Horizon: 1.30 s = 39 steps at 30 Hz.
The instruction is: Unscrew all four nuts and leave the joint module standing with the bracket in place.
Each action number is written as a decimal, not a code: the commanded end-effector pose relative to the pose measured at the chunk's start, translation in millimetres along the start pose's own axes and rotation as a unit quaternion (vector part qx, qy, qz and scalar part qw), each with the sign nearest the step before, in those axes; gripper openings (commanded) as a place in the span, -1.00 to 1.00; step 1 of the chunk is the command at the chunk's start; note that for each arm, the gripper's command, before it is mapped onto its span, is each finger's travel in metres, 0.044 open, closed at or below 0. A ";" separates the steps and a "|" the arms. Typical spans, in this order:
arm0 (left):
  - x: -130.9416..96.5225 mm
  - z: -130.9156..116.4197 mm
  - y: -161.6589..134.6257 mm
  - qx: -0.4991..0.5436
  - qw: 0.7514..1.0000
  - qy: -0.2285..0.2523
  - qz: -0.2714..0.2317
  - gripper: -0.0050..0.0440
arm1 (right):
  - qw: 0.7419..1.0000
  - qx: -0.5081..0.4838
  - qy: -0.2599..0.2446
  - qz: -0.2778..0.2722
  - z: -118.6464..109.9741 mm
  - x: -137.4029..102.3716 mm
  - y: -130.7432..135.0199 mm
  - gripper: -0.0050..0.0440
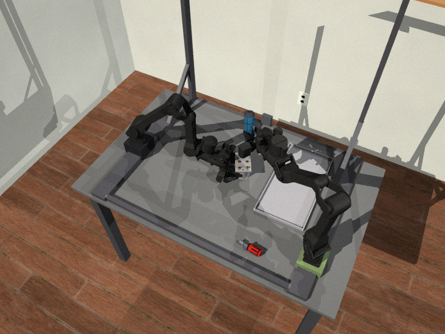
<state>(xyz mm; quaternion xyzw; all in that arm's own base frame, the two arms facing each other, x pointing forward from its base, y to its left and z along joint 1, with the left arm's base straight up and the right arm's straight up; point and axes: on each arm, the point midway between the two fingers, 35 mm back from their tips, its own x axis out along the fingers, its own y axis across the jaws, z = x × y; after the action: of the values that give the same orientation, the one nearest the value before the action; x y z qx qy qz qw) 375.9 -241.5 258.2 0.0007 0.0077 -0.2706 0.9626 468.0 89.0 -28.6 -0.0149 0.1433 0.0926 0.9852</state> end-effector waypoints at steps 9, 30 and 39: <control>-6.4 32.5 -1.1 -0.001 0.999 -0.040 0.001 -0.14 | 1.000 0.001 -0.019 0.000 15.8 1.2 0.2 0.19; 5.6 -17.2 21.3 -0.001 0.998 -0.057 0.003 -0.14 | 1.000 0.001 -0.019 0.000 15.8 1.2 0.2 0.19; 11.2 -27.6 29.4 -0.001 0.997 -0.078 0.005 -0.14 | 1.000 0.001 -0.019 0.000 15.8 1.2 0.2 0.19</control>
<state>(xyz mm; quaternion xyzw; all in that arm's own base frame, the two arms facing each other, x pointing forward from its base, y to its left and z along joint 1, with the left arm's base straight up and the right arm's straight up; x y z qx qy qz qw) 397.8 -222.1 211.0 -0.0102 -0.0275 -0.2623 0.9646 468.0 89.0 -28.6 -0.0149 0.1433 0.0926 0.9852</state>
